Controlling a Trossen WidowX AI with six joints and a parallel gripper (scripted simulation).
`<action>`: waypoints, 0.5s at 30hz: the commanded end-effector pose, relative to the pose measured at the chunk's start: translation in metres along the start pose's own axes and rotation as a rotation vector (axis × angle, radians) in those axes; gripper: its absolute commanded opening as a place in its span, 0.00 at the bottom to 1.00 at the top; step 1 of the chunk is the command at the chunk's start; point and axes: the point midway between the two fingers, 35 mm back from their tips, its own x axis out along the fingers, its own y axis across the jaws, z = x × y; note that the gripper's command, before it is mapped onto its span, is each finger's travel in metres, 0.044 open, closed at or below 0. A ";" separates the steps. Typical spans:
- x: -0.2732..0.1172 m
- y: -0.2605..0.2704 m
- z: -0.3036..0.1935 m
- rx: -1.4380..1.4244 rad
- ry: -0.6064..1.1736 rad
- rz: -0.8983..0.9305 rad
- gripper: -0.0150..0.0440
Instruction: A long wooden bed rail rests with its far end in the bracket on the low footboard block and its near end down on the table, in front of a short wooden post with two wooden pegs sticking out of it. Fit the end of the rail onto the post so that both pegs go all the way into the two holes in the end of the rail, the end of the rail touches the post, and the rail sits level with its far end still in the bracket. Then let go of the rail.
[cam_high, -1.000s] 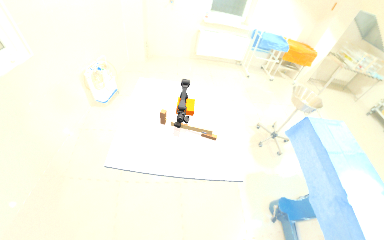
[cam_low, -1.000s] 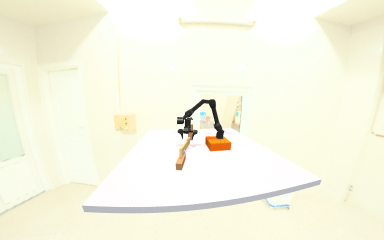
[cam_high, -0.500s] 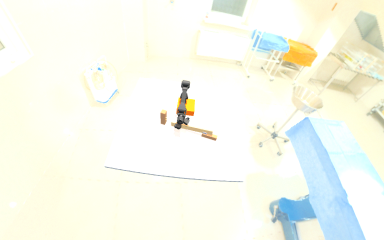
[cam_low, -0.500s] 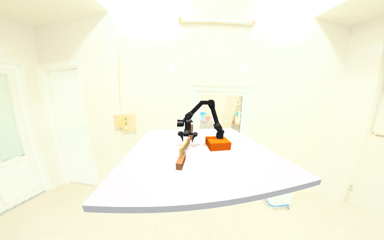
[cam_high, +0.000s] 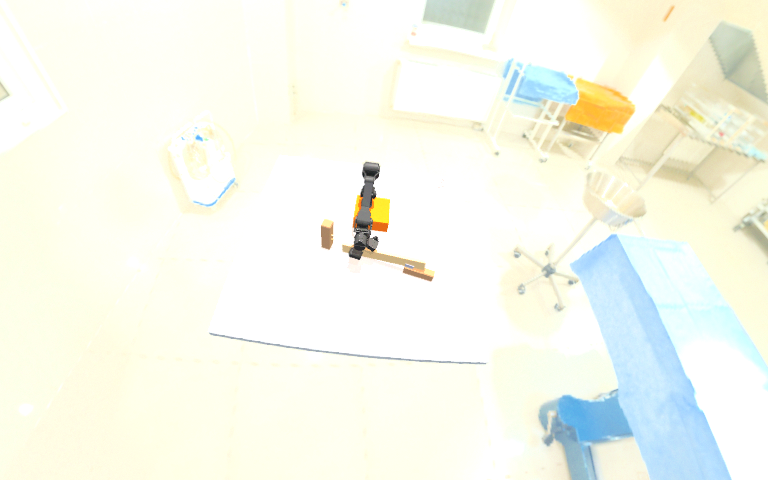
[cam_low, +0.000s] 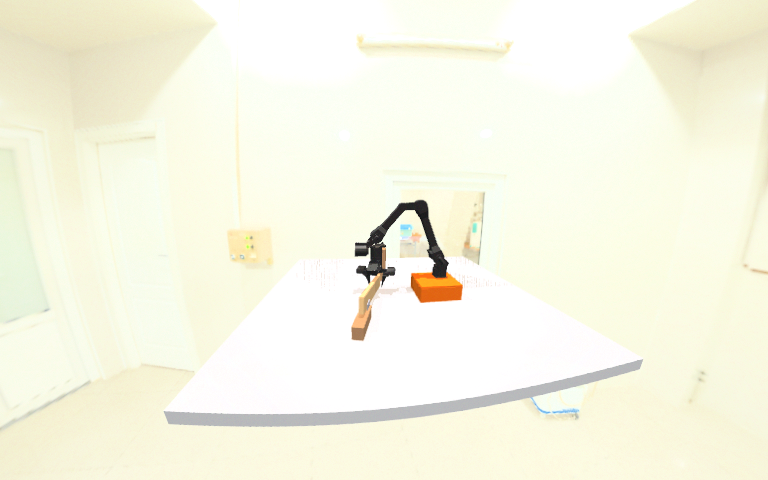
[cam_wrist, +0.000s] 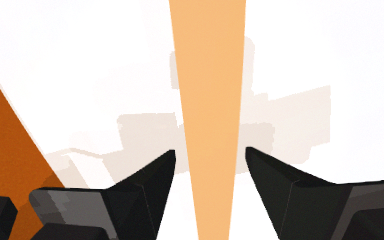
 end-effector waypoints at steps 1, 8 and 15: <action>0.001 0.001 0.000 -0.005 -0.004 0.004 0.56; 0.001 0.001 0.000 -0.005 -0.004 0.004 0.34; 0.001 0.001 0.000 -0.005 -0.004 0.004 0.25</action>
